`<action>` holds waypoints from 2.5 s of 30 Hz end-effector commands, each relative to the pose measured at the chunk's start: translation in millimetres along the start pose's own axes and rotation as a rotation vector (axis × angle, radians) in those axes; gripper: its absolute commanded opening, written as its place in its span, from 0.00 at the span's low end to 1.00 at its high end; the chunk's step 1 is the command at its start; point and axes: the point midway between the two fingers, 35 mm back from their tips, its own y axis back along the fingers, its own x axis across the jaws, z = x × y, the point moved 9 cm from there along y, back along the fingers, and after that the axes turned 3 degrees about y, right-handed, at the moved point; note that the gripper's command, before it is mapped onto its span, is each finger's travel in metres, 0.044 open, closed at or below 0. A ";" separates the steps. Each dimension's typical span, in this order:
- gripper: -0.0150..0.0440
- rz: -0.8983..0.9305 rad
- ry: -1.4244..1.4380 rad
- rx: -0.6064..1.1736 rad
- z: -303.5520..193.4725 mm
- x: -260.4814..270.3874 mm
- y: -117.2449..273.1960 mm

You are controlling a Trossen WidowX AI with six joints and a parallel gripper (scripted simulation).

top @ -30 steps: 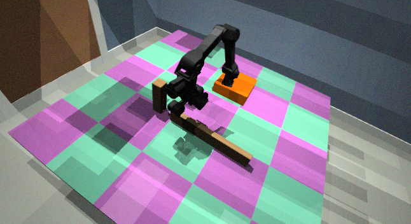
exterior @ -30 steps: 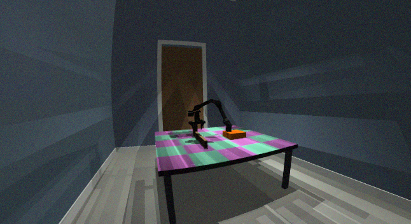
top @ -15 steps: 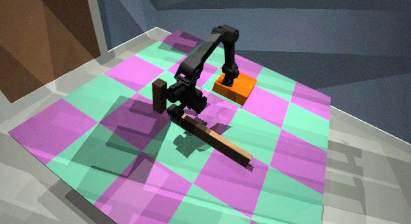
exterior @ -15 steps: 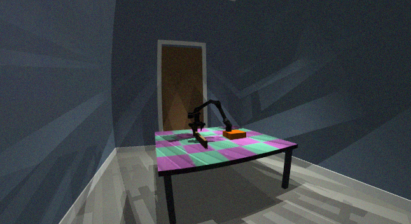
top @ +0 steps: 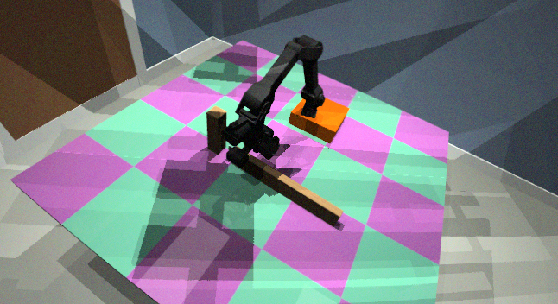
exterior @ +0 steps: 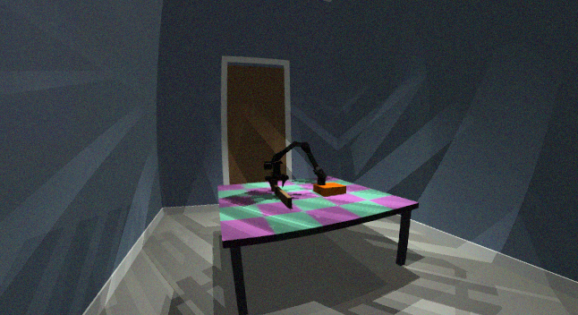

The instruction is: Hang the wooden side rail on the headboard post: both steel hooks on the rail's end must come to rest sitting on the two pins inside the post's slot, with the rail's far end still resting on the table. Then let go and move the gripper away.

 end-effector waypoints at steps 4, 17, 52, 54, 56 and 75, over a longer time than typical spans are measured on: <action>1.00 0.011 0.005 -0.007 0.6 1.1 -14.6; 1.00 0.011 0.005 -0.007 1.0 2.7 -35.3; 0.25 0.012 0.009 -0.007 1.1 3.9 -40.3; 0.25 0.012 0.027 -0.007 1.1 5.6 -40.1; 0.25 0.012 0.044 -0.007 1.1 7.4 -40.1; 0.25 0.013 0.057 -0.007 1.0 16.1 -40.2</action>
